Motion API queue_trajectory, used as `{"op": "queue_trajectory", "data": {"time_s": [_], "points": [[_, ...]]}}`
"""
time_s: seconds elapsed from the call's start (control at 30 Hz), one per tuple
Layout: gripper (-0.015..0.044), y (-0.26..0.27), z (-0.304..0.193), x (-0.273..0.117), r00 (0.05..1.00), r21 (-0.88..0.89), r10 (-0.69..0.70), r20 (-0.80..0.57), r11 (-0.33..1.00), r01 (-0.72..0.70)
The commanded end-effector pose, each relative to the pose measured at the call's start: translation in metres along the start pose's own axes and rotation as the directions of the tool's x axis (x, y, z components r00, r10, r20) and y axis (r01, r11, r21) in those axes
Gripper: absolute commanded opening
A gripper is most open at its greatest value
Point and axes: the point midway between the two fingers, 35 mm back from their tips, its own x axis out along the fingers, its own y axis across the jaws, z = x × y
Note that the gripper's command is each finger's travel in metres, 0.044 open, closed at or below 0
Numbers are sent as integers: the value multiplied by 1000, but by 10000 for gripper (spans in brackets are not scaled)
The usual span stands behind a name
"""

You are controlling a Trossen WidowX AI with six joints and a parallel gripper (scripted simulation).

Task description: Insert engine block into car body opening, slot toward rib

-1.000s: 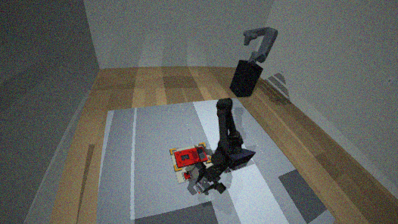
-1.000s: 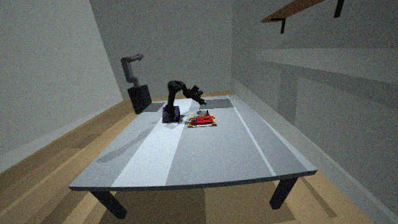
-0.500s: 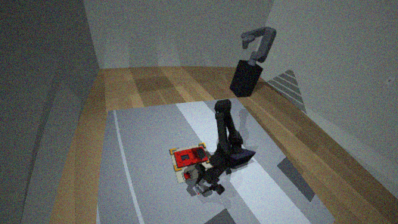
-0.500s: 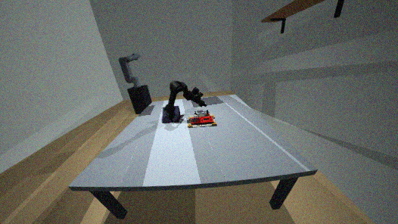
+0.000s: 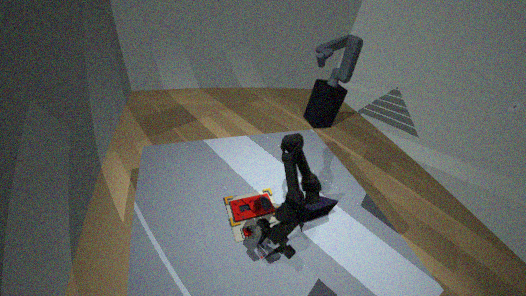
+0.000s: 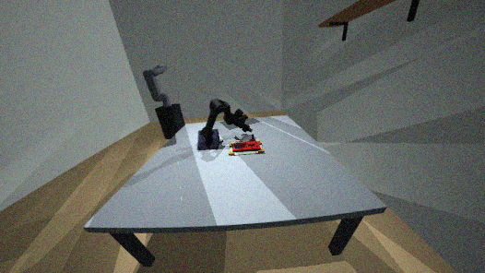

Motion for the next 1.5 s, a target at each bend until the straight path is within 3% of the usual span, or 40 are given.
{"op": "queue_trajectory", "data": {"time_s": [0.0,1.03,1.47], "points": [[0,2,-8,3,1000,-13,6,-8,1000,-6],[0,1,-35,27,1000,-14,5,-9,1000,-5],[341,0,-31,26,1000,-3,0,6,1000,0]]}}
